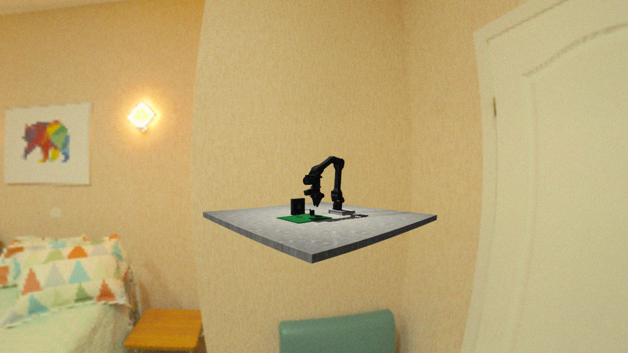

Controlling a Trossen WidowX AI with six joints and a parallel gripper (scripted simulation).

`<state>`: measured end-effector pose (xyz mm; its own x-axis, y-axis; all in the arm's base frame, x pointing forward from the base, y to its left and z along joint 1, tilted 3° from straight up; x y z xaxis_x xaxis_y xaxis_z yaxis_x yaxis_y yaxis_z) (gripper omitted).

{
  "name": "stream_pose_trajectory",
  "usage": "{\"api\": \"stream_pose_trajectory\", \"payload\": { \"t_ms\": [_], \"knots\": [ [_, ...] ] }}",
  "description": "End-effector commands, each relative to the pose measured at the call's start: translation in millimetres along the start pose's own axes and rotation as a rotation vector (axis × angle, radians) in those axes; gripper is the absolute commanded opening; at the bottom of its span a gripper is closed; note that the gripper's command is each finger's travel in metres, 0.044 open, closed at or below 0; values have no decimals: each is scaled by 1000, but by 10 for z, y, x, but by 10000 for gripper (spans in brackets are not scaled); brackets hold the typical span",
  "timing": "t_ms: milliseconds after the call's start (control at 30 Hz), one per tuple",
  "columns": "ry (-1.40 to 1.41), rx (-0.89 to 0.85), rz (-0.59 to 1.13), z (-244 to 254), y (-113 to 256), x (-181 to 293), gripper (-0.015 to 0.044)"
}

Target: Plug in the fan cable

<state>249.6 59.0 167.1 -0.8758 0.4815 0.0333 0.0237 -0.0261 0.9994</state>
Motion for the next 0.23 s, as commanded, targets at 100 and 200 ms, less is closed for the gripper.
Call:
{"api": "stream_pose_trajectory", "payload": {
  "t_ms": [100,200],
  "knots": [
    [12,-2,12,350,7,689,260],
    [12,-3,15,399,7,853,260]
  ]
}}
Point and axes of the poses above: the point midway between the two fingers, 35 mm back from their tips, its own y axis back along the fingers, its own z axis across the jaws, x = y × z, the point moved 9 cm from there along y, back along the fingers, and after that the axes turned 14 degrees about -y, right-handed, at the moved point
